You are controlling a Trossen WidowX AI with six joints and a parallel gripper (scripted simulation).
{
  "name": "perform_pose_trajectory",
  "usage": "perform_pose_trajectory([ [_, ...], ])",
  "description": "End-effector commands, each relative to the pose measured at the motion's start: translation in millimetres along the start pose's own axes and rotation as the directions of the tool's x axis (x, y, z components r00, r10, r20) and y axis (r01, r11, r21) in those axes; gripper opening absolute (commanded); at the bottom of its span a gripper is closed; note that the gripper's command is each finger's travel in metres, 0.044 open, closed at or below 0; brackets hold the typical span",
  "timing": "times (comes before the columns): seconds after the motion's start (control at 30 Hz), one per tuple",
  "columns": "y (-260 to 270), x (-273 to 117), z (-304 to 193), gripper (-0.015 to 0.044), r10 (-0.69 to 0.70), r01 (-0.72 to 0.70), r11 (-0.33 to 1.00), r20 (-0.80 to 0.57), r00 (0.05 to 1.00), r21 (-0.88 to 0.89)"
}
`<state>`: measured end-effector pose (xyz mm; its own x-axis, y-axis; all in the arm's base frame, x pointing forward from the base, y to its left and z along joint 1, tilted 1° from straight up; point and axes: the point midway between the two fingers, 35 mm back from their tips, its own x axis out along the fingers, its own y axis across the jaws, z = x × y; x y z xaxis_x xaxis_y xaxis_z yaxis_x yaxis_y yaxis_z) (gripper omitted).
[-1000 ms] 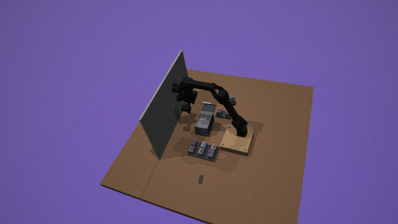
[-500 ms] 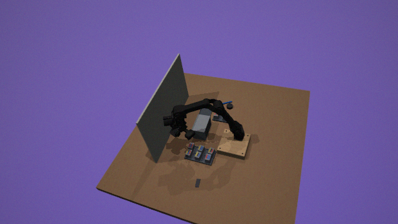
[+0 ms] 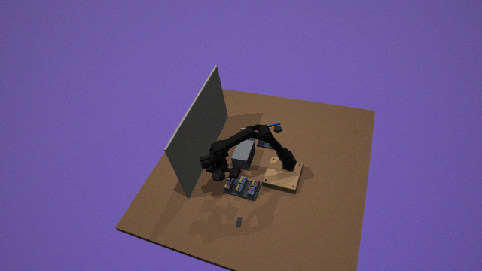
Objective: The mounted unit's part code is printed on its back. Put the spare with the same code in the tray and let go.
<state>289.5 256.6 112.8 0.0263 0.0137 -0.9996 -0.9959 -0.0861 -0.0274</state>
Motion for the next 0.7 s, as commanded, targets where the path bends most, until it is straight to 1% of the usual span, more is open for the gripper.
perform_pose_trajectory([
  [0.0,3.2,23.6,-1.3,0.0300,0.013,-0.013,1.000,-0.009,1.000,-0.009],
  [0.3,2.2,25.2,-3.2,0.0300,0.013,-0.013,1.000,-0.009,1.000,-0.009],
  [0.67,1.1,42.5,-2.4,0.0300,0.012,-0.013,1.000,-0.009,1.000,-0.009],
])
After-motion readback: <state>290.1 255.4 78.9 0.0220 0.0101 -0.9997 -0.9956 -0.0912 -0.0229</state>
